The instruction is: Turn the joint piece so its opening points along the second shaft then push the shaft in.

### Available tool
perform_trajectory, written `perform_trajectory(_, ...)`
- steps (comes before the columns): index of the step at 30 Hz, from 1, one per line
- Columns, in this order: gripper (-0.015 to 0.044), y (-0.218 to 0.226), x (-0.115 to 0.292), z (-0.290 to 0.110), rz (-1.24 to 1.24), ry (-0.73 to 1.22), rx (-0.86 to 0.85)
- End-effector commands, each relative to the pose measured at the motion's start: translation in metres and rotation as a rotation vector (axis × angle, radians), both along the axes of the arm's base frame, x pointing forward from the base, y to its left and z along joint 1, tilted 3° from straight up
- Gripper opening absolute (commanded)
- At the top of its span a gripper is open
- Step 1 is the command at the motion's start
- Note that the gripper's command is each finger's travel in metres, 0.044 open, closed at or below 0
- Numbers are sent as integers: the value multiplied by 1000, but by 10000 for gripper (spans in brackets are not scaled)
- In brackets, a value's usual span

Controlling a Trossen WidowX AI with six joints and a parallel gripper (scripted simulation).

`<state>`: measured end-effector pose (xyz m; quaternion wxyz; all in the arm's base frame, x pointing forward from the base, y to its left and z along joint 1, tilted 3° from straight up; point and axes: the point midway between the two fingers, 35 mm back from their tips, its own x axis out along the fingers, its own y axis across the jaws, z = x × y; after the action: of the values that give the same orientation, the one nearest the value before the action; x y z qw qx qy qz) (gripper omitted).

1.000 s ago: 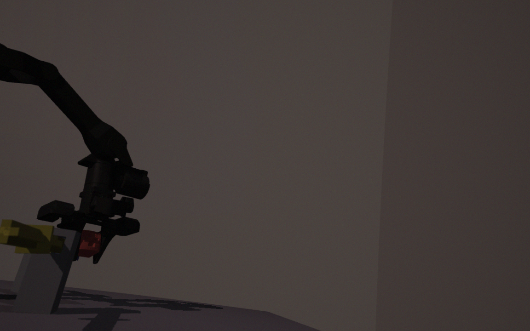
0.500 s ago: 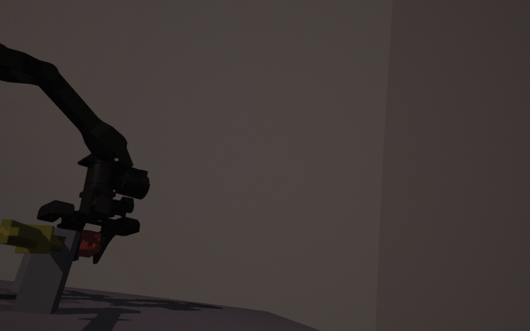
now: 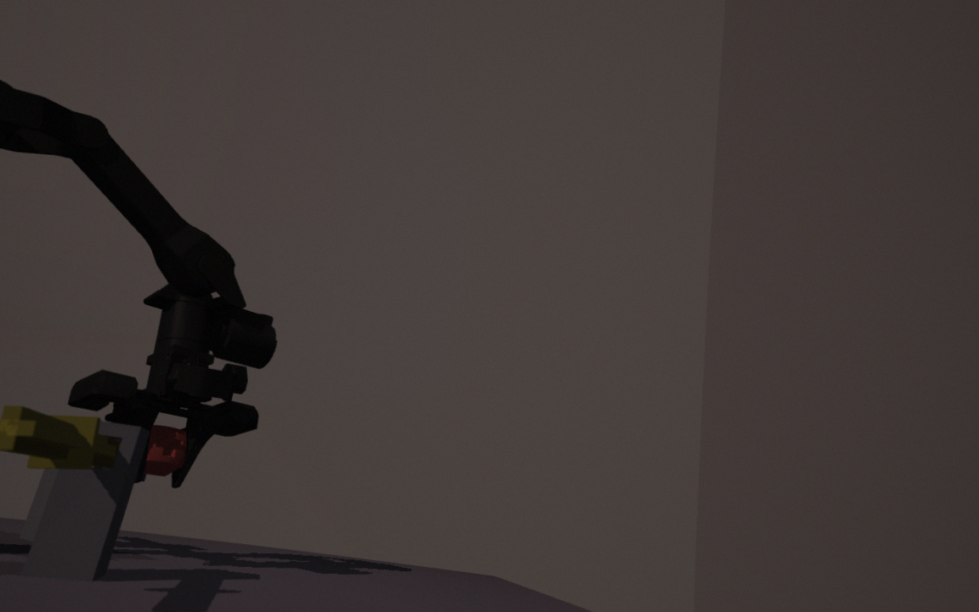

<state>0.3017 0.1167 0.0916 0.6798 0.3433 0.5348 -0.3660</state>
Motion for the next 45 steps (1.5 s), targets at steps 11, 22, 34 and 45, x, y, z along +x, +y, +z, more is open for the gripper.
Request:
perform_trajectory(11, 147, 0, 0, 0, 0, 0, 0)
perform_trajectory(22, 0, 0, 0, 0, 0, 0, 0)
perform_trajectory(34, 0, -3, -4, -4, -105, 37, 70)
perform_trajectory(45, 0, -6, -10, -9, -244, 75, 168)
